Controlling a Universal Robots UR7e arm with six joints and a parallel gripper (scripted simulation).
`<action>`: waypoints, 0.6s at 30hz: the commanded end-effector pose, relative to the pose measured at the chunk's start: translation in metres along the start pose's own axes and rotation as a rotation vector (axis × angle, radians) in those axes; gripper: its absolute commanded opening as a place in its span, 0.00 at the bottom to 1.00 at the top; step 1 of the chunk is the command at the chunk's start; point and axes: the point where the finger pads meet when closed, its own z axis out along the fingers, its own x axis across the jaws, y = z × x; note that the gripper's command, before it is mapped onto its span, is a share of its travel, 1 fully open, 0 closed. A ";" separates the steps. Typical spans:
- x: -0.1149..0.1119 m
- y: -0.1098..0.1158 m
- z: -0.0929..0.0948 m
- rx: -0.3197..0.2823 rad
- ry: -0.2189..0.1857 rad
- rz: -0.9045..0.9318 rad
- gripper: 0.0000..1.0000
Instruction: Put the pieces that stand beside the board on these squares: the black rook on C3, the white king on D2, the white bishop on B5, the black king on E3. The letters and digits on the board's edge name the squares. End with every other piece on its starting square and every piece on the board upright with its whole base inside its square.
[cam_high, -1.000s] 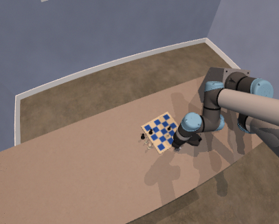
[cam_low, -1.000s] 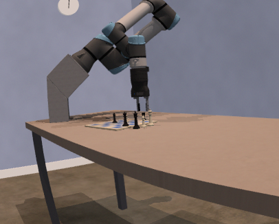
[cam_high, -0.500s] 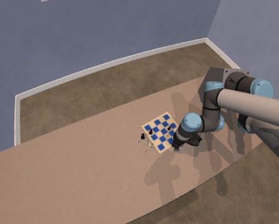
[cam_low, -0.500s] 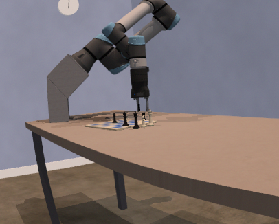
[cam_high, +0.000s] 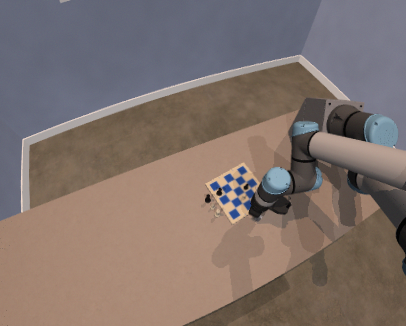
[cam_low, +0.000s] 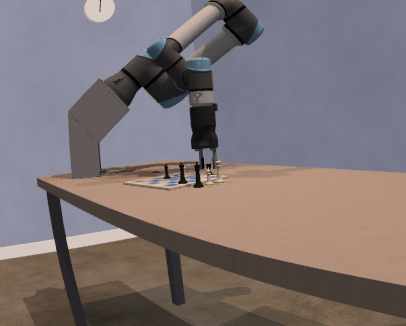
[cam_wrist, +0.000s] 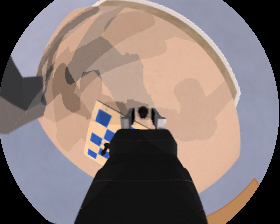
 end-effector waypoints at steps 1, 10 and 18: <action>0.000 0.000 0.007 -0.002 0.001 0.000 0.73; 0.000 0.000 0.010 -0.001 0.001 0.000 0.73; 0.000 0.000 0.010 -0.001 0.001 0.000 0.73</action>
